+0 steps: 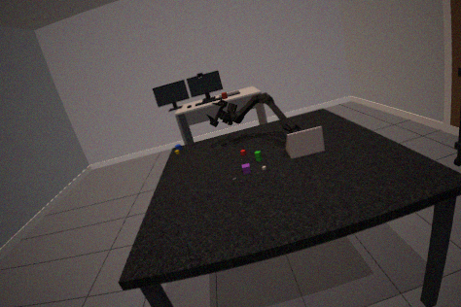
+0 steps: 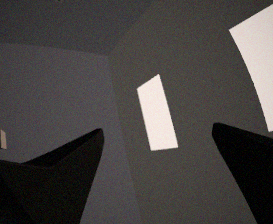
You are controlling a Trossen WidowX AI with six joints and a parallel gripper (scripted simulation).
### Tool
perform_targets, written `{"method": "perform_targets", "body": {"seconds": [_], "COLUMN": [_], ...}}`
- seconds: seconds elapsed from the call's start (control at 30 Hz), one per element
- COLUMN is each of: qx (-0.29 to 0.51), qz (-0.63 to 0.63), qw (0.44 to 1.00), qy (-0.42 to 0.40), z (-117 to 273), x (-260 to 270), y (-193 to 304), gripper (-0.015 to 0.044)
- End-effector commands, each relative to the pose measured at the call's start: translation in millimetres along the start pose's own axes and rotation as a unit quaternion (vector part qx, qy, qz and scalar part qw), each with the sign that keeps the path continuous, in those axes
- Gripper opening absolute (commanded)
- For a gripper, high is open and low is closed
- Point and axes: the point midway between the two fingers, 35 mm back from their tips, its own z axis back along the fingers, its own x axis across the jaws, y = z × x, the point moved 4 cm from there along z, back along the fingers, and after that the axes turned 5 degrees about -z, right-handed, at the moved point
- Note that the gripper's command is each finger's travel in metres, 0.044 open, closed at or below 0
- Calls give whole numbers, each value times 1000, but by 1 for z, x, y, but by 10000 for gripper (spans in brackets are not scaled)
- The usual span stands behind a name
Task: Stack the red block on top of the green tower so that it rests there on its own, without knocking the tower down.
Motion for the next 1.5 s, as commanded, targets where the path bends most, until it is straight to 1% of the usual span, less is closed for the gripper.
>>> {"method": "perform_targets", "body": {"seconds": [0.0, 0.03, 0.13, 0.27, 0.43, 0.6, 0.83, 1.07, 1.27, 1.47], "qx": [3, 12, 60, 124, 198, 269, 332, 402, 465, 530], "qz": [-7, -28, -145, -303, -473, -599, -666, -685, -655, -576], "qw": [1000, 1000, 987, 944, 852, 731, 610, 479, 376, 294], "qy": [0, -2, -14, -45, -105, -186, -273, -373, -462, -549], "z": [-1, -4, -21, -42, -64, -78, -82, -76, -62, -38], "x": [1, 3, 17, 41, 75, 107, 128, 139, 137, 122], "y": [0, 1, 3, -1, -20, -54, -96, -146, -189, -225], "gripper": [426, 440, 440, 440, 440, 440, 440, 440, 440, 440]}}
